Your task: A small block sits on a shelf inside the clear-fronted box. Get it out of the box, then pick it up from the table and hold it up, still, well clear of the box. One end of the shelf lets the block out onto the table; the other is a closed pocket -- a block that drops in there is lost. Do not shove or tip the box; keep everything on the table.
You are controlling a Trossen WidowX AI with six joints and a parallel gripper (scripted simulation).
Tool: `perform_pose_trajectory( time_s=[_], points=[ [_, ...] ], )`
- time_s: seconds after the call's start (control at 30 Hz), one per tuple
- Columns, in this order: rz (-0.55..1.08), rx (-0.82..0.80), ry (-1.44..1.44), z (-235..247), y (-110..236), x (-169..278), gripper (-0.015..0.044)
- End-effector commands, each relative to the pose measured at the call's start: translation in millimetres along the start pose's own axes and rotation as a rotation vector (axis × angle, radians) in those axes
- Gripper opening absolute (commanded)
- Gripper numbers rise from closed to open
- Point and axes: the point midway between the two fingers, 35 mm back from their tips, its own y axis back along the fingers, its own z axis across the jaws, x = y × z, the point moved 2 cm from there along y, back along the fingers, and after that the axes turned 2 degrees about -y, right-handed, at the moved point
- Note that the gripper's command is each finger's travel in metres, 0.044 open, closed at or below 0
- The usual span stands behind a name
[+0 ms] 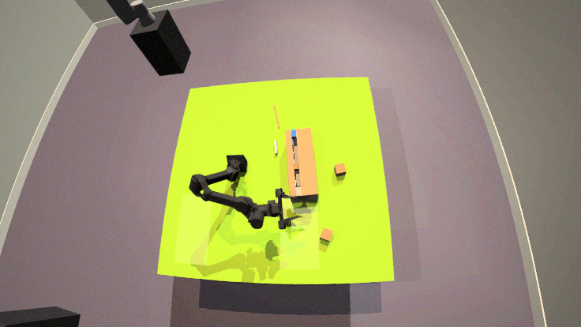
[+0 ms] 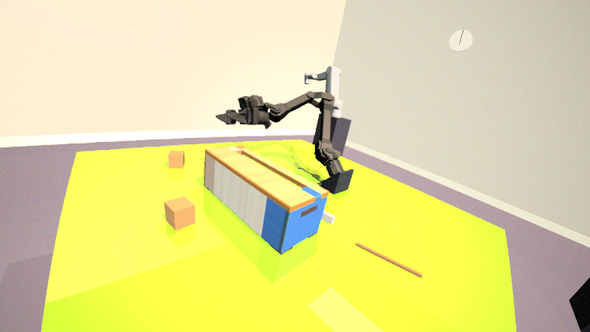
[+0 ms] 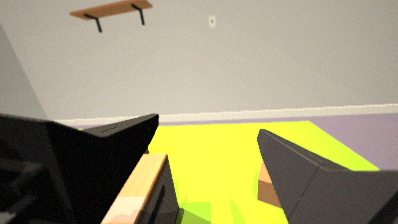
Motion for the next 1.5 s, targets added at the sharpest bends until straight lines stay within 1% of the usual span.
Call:
perform_pose_trajectory(
  time_s=[0.0,0.13,0.3,0.5,0.73,0.9,1.03,1.17,1.47],
  points=[
    [0.46,0.002,-0.854,48,-50,20,0.04],
    [0.601,0.057,-1.03,66,-55,26,0.04],
    [0.762,0.096,-1.151,91,-54,30,0.04],
    [0.961,0.226,-1.294,120,-51,40,0.04],
    [1.159,0.495,-1.42,151,-41,50,0.04],
    [1.3,0.835,-1.383,171,-21,60,0.04],
    [1.319,1.027,-1.322,178,-11,61,0.04],
    [1.283,1.198,-1.297,181,-4,59,0.04],
    [1.276,1.216,-1.3,182,-3,59,0.04]
  ],
)
